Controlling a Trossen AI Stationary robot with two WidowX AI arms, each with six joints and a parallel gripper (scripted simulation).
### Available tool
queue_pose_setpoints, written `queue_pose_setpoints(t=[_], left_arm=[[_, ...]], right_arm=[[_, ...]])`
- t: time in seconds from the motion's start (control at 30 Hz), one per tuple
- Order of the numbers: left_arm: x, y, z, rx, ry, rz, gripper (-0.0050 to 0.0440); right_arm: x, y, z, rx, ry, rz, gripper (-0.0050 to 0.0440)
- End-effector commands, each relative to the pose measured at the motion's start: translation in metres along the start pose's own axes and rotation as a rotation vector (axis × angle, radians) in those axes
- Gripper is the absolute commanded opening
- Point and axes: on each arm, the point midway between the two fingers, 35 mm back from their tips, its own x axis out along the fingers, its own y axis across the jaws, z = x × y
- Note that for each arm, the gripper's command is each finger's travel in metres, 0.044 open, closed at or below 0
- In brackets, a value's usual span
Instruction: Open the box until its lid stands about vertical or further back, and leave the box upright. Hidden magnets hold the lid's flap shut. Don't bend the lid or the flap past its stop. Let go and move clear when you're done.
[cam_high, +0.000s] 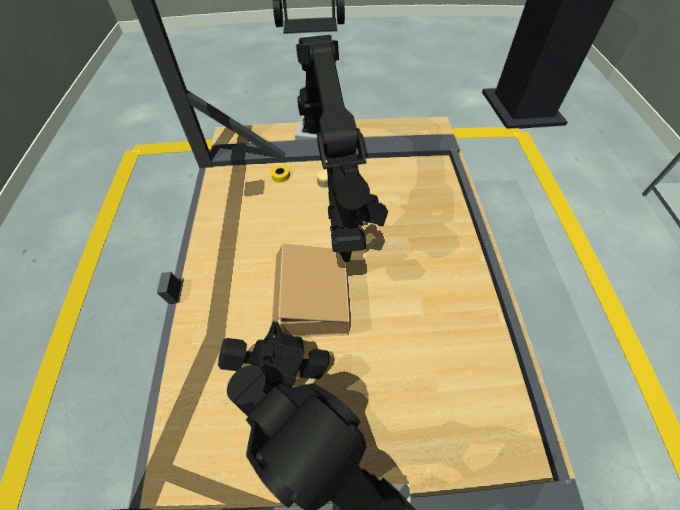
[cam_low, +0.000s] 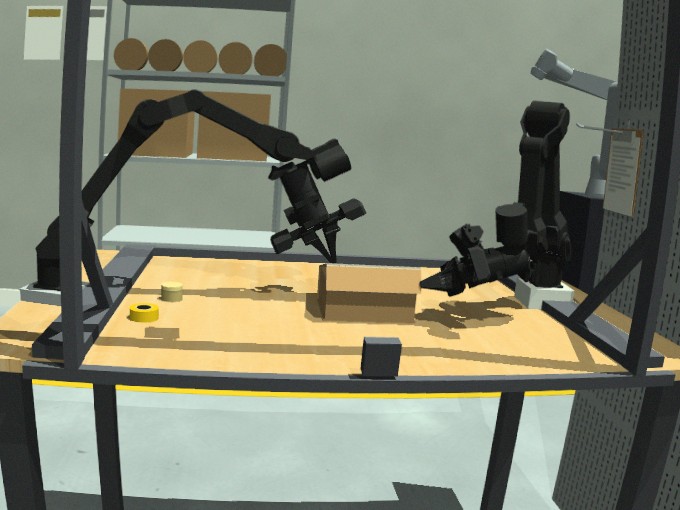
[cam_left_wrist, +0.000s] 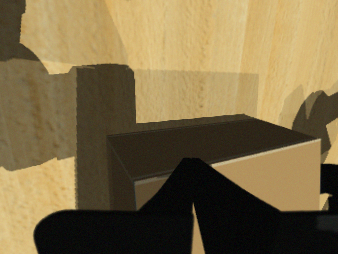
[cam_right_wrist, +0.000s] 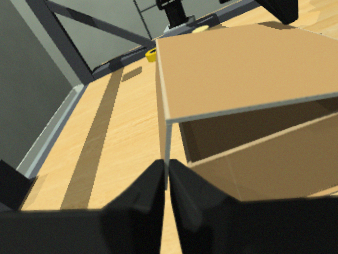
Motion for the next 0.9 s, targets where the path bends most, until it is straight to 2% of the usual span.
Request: queue_pose_setpoints(t=[0.0,0.87], left_arm=[[-0.0023,0.0001,0.0005,-0.002,-0.001,0.001,-0.0050],[-0.0023,0.0001,0.0005,-0.002,-0.001,0.001,-0.0050]], right_arm=[[0.0010,0.0059,0.0006,0.010,-0.004,0.016,0.0009],[0.0003,0.0051,0.0029,0.012,-0.008,0.015,0.0009]])
